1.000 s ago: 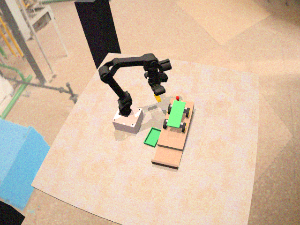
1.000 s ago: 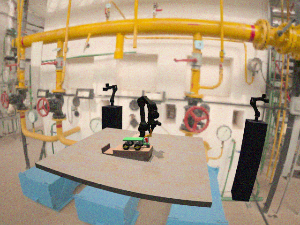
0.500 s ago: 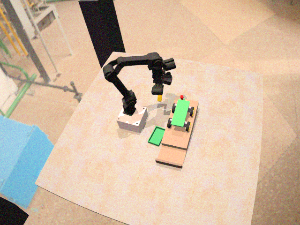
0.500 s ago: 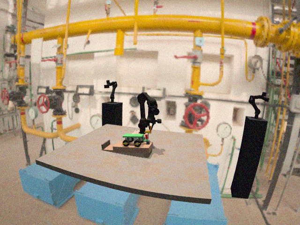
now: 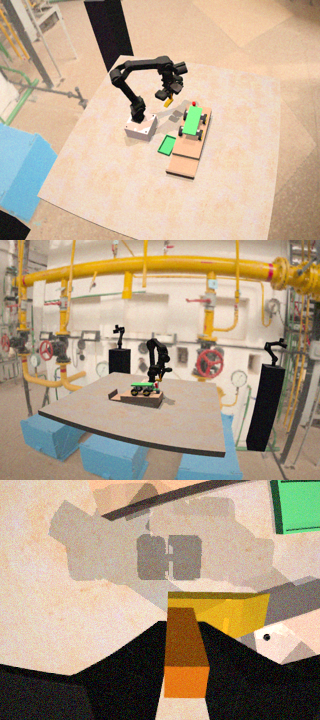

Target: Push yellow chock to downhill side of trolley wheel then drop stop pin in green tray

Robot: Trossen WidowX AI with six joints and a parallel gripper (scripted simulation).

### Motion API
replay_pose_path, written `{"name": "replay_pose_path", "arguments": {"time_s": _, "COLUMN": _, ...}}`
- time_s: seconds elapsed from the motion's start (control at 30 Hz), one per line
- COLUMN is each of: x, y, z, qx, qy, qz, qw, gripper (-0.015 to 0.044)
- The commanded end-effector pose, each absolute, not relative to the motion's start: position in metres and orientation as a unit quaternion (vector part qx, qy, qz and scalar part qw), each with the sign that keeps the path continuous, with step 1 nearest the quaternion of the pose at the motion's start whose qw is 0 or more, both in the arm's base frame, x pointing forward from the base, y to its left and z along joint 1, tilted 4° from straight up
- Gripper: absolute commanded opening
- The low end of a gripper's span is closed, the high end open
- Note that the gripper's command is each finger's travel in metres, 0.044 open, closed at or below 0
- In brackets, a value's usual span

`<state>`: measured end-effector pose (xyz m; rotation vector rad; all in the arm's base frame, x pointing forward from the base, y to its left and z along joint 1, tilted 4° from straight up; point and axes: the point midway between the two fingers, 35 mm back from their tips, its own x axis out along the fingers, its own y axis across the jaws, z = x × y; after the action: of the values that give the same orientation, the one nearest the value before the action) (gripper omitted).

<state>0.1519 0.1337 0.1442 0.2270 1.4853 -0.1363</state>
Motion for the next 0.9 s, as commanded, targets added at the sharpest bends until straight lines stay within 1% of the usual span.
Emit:
{"name": "replay_pose_path", "arguments": {"time_s": 0.0, "x": 0.1520, "y": 0.1333, "z": 0.1444, "qx": 0.145, "qy": 0.669, "qz": -0.102, "qw": 0.722, "gripper": 0.0000}}
{"name": "replay_pose_path", "arguments": {"time_s": 0.43, "x": 0.1520, "y": 0.1333, "z": 0.1444, "qx": 0.296, "qy": 0.631, "qz": -0.244, "qw": 0.674, "gripper": 0.0000}}
{"name": "replay_pose_path", "arguments": {"time_s": 0.87, "x": 0.1520, "y": 0.1333, "z": 0.1444, "qx": 0.437, "qy": 0.562, "qz": -0.378, "qw": 0.592, "gripper": 0.0000}}
